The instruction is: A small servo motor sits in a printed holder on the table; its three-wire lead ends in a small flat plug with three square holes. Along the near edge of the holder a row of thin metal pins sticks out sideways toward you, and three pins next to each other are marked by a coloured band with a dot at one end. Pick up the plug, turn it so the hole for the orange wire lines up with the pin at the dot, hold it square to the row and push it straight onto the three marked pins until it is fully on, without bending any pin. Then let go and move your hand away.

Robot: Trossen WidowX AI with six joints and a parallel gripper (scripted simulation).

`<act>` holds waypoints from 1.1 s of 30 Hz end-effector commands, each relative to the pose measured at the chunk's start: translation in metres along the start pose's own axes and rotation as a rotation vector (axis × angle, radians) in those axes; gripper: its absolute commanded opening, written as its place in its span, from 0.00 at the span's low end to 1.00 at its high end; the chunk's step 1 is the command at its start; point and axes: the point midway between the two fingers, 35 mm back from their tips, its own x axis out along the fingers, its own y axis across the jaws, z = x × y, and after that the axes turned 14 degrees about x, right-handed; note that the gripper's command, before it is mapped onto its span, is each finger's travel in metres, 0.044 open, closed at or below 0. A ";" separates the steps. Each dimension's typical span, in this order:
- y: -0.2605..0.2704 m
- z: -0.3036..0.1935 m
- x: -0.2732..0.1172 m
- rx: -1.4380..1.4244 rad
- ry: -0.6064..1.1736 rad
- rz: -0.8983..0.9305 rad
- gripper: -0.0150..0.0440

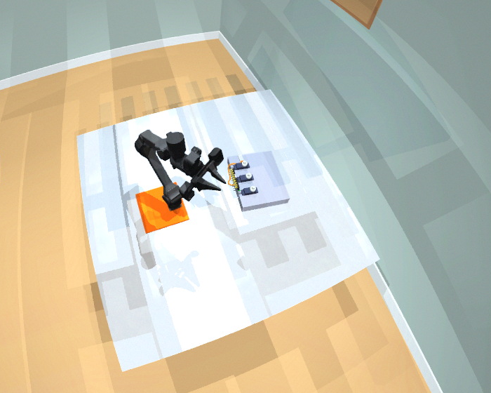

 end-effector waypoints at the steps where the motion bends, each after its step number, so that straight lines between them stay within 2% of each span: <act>1: 0.011 -0.018 0.007 -0.006 0.038 0.059 0.45; 18: 0.070 -0.080 0.014 -0.006 0.160 0.310 0.45; 33: 0.127 -0.136 -0.006 -0.007 0.259 0.541 0.45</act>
